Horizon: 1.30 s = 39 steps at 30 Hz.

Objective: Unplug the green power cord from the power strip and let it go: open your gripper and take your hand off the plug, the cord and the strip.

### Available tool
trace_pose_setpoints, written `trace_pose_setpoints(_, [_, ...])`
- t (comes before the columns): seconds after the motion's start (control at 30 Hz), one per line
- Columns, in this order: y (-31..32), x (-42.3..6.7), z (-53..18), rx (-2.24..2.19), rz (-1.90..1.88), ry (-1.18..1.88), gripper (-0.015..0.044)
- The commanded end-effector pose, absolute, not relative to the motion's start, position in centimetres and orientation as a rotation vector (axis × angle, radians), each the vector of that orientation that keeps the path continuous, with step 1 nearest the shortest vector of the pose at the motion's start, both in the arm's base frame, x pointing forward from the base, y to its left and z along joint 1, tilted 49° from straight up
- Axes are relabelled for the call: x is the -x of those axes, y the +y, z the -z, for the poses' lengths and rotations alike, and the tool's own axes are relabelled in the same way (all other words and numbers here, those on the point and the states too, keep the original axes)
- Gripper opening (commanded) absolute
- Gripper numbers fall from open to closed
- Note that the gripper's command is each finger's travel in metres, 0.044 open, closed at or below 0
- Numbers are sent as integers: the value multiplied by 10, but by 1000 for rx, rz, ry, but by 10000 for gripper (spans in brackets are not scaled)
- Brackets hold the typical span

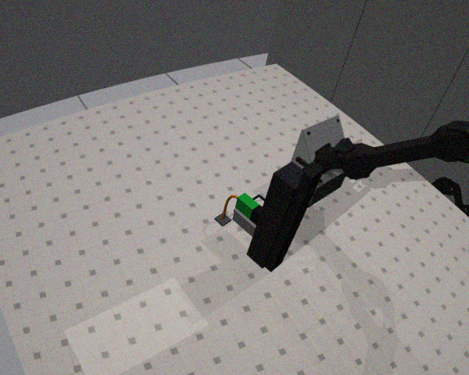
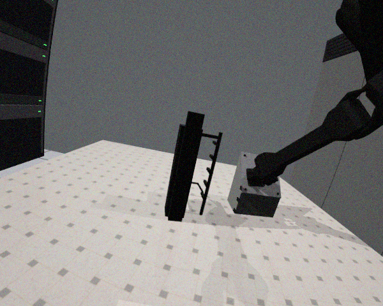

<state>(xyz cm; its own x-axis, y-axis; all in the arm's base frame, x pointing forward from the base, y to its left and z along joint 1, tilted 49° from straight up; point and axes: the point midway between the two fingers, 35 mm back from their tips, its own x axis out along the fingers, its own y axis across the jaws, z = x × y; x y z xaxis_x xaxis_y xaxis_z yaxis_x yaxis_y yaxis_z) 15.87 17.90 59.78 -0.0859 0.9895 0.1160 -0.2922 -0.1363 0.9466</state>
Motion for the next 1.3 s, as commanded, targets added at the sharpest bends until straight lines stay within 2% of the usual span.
trace_pose_setpoints(0.0, [179, -160, -598, -1042, -1478, 965, 374])
trace_pose_setpoints(0.1, [177, -176, -595, -1098, -1443, 954, 295])
trace_pose_setpoints(0.27, [168, -231, -577, -1237, -1323, 927, 164])
trace_pose_setpoints(0.73, [100, -393, -453, -1549, -815, 878, 160])
trace_pose_setpoints(1.07, [37, -449, -347, -1667, -466, 889, 160])
trace_pose_setpoints(1.27, [-5, -463, -268, -1710, -232, 936, 160])
